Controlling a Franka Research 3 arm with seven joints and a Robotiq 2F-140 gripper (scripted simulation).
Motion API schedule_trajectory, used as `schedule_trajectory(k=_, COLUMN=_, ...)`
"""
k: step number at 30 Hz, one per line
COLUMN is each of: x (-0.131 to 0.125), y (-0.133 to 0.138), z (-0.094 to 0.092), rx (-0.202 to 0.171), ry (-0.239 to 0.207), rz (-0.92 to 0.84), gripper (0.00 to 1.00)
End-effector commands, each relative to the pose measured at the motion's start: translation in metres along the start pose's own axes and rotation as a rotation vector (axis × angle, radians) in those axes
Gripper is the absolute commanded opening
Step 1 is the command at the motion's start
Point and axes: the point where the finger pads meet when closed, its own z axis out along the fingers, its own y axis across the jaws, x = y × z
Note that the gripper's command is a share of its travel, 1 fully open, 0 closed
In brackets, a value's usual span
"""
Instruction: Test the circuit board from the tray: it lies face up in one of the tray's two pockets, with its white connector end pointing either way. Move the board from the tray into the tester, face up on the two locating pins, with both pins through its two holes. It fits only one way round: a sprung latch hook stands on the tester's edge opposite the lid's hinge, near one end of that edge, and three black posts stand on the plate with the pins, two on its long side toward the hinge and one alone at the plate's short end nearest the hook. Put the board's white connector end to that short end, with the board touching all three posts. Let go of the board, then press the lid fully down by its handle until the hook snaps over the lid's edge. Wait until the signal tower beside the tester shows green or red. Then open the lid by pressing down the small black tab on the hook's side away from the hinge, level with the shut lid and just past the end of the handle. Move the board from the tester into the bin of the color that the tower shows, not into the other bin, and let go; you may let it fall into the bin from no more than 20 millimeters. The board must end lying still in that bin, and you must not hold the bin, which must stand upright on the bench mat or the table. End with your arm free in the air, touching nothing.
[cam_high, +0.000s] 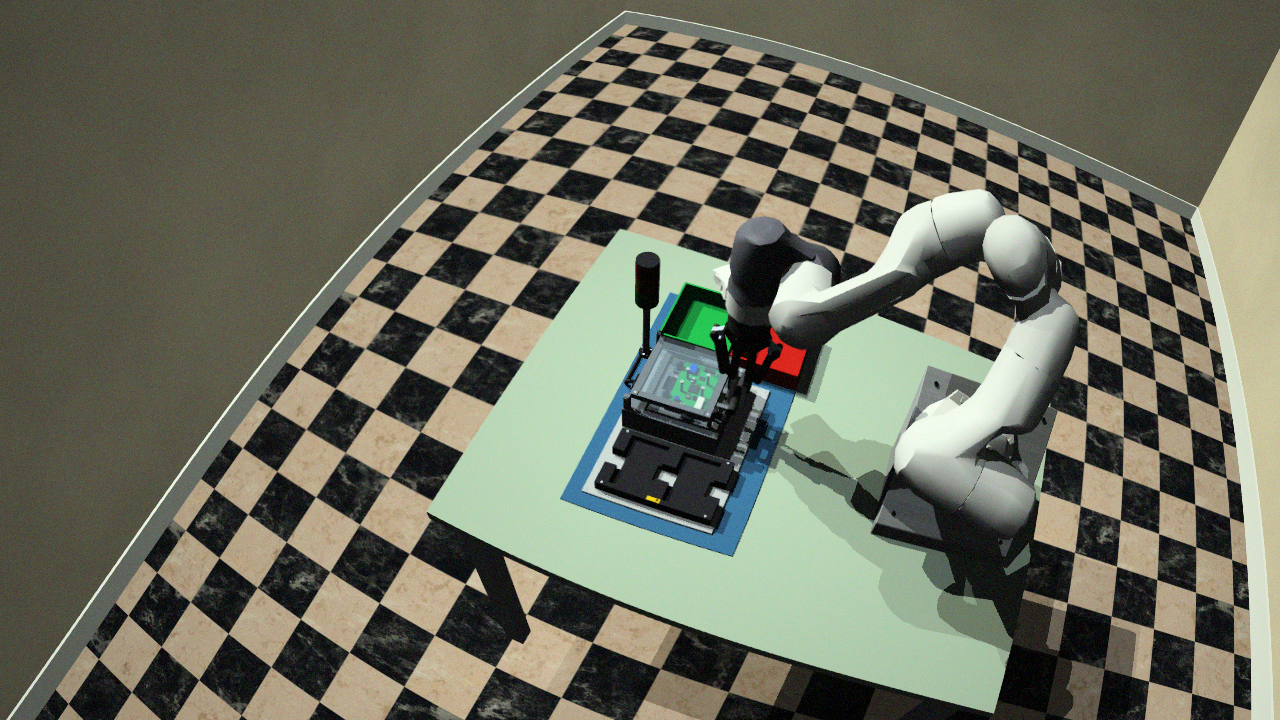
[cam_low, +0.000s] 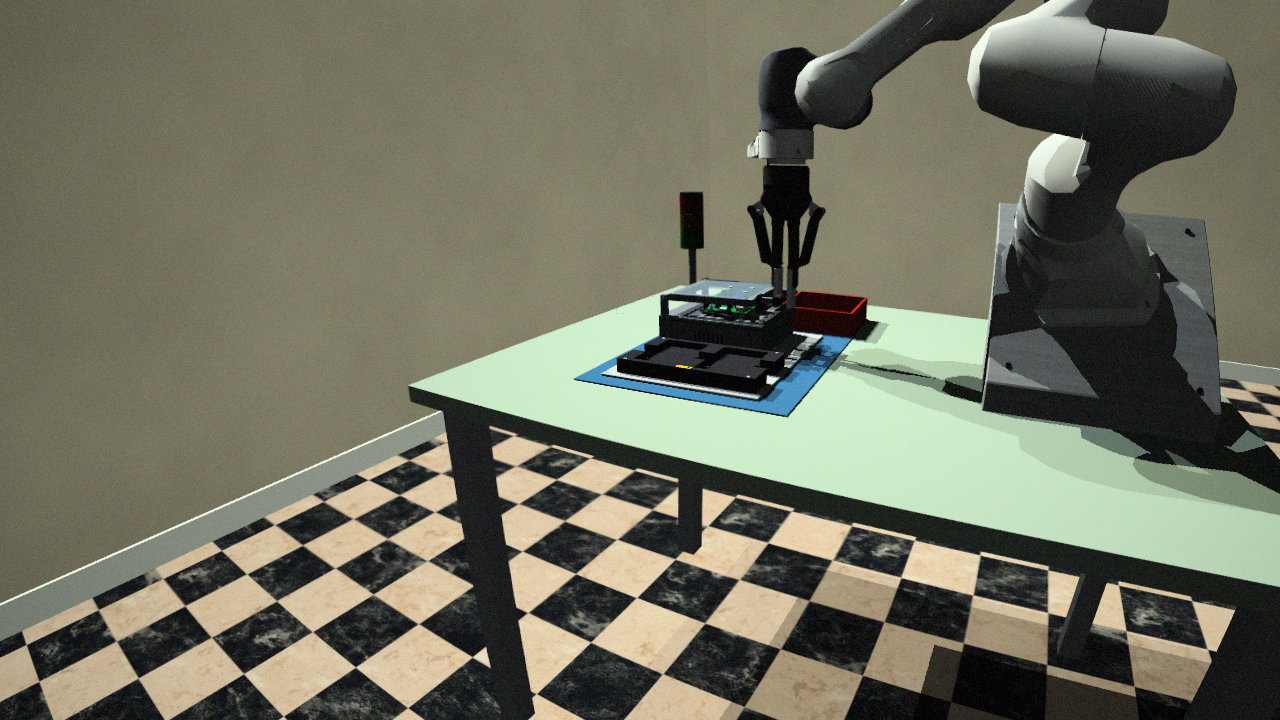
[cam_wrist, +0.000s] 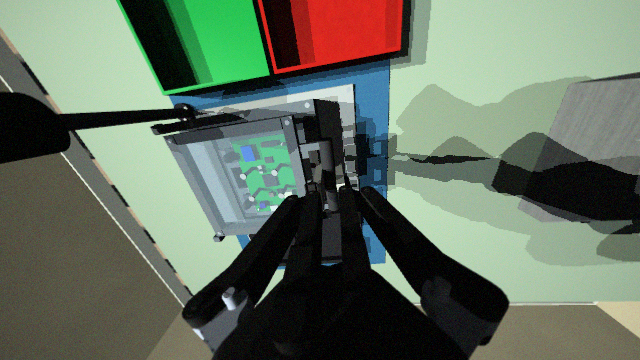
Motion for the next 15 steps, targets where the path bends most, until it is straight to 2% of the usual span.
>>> schedule_trajectory(k=1, x=0.0017, y=0.0002, z=0.0031, rx=0.000, ry=0.004, rz=0.000, gripper=0.00)
schedule_trajectory(k=15, x=0.0017, y=0.0002, z=0.0061, rx=0.000, ry=0.004, rz=0.000, gripper=0.00)
